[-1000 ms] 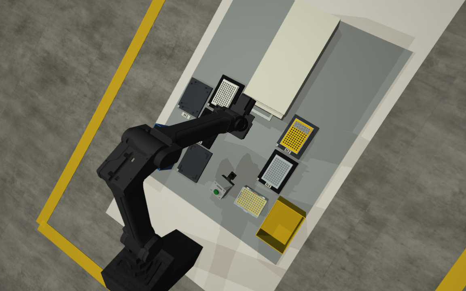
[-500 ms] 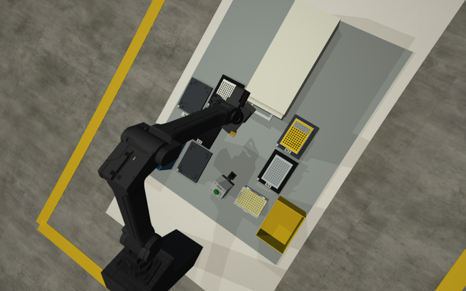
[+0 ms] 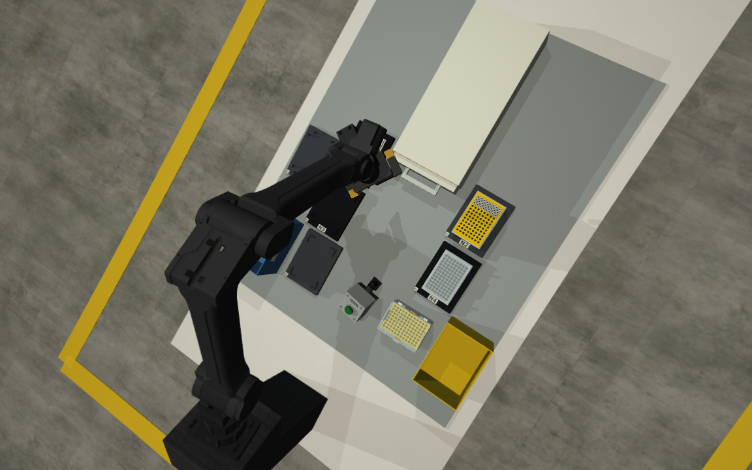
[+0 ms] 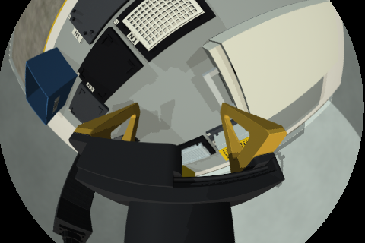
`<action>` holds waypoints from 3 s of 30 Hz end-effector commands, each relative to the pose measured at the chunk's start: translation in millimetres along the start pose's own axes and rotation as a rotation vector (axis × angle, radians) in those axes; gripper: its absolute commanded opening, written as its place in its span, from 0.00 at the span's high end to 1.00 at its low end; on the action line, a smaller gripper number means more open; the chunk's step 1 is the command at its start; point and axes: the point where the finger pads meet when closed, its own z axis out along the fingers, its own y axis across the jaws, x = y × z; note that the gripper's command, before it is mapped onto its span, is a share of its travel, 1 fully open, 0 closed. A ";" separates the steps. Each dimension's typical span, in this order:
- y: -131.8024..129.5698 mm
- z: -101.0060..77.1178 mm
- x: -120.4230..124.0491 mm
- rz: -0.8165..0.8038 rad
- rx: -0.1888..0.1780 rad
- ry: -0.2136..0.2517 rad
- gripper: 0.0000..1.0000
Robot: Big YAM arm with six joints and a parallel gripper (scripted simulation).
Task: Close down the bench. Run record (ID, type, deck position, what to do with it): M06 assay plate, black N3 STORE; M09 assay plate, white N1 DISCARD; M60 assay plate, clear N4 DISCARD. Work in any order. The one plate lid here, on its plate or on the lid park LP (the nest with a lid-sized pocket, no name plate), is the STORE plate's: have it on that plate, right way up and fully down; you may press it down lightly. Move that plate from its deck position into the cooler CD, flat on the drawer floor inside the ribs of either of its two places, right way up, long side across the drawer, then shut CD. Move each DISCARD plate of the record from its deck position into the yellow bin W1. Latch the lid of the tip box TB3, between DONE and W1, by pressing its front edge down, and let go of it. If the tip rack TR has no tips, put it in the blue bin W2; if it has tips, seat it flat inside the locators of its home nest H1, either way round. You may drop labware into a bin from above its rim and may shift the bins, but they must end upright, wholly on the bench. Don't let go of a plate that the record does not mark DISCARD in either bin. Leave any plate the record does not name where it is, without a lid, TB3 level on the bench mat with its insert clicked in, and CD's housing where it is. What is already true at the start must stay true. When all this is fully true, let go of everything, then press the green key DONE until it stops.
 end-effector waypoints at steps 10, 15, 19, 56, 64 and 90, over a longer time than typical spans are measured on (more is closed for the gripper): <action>7.1 -2.7 -52.3 0.425 -0.004 -0.015 0.00; 12.1 -3.3 -72.5 0.592 -0.006 -0.017 0.00; 15.1 -3.6 -84.5 0.693 -0.006 -0.017 0.00; 18.1 6.0 -128.4 0.962 0.006 -0.029 0.00; 13.2 15.8 -129.6 0.956 0.009 -0.036 0.00; 13.3 46.0 -128.1 0.944 0.010 -0.034 0.00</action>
